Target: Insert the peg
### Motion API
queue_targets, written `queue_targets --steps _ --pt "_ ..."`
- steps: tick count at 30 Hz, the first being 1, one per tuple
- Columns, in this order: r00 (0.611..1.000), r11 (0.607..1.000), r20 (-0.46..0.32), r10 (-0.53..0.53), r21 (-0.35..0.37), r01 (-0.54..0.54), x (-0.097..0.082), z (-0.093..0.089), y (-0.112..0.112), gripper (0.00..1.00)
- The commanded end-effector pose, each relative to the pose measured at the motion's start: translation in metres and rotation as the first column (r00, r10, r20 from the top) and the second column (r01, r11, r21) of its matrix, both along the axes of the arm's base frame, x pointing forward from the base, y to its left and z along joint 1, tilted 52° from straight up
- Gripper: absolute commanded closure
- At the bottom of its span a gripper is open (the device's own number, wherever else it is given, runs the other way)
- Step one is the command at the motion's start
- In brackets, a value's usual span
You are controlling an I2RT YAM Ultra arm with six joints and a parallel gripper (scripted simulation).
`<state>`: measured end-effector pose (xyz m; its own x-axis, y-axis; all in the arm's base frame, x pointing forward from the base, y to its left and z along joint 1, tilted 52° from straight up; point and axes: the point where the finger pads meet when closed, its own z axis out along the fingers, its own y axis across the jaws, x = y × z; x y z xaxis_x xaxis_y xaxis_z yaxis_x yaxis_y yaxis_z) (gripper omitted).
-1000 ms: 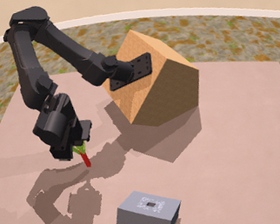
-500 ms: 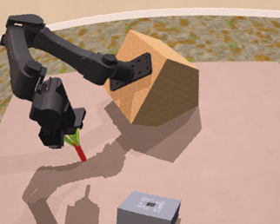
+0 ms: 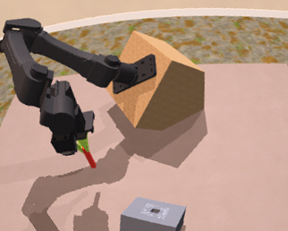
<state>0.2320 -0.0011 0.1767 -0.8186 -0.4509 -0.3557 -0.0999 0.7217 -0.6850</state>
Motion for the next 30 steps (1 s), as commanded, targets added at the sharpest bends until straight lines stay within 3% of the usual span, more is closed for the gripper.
queue_targets --steps 1,30 --pt "0.999 0.999 0.009 0.037 -0.012 -0.037 0.008 0.007 0.012 1.0" --pt "0.987 0.975 -0.087 0.134 -0.168 -0.147 0.017 -0.003 0.039 1.0"
